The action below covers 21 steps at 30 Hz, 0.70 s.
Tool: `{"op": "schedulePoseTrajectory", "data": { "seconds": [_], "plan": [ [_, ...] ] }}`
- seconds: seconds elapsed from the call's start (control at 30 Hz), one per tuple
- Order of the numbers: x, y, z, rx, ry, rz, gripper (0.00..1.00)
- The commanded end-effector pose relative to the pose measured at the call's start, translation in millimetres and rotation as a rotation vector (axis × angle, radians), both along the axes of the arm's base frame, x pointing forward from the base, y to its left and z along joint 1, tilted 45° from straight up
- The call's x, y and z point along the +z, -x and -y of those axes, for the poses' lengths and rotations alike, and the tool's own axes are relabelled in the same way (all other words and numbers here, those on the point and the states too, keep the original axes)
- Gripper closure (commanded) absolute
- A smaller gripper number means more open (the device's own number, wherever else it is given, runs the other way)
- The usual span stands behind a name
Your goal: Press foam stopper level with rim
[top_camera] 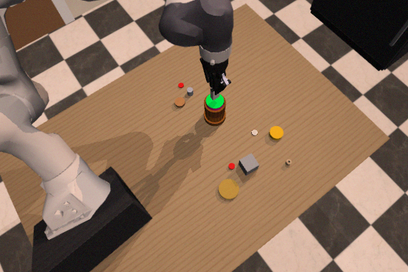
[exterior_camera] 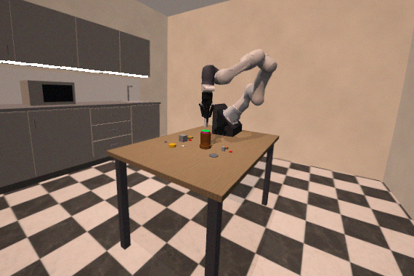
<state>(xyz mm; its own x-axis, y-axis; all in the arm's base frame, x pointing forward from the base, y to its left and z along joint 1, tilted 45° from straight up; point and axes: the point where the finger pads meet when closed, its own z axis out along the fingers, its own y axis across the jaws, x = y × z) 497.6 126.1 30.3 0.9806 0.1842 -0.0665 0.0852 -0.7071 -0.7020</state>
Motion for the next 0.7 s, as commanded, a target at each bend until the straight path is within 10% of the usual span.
{"op": "schedulePoseTrajectory", "data": {
  "seconds": [0.0, 0.67],
  "plan": [
    [-2.6, 0.3, -3.9, 0.003, -0.002, 0.004, 1.0],
    [-17.9, 4.2, -18.7, 0.003, -0.002, 0.004, 1.0]
  ]
}}
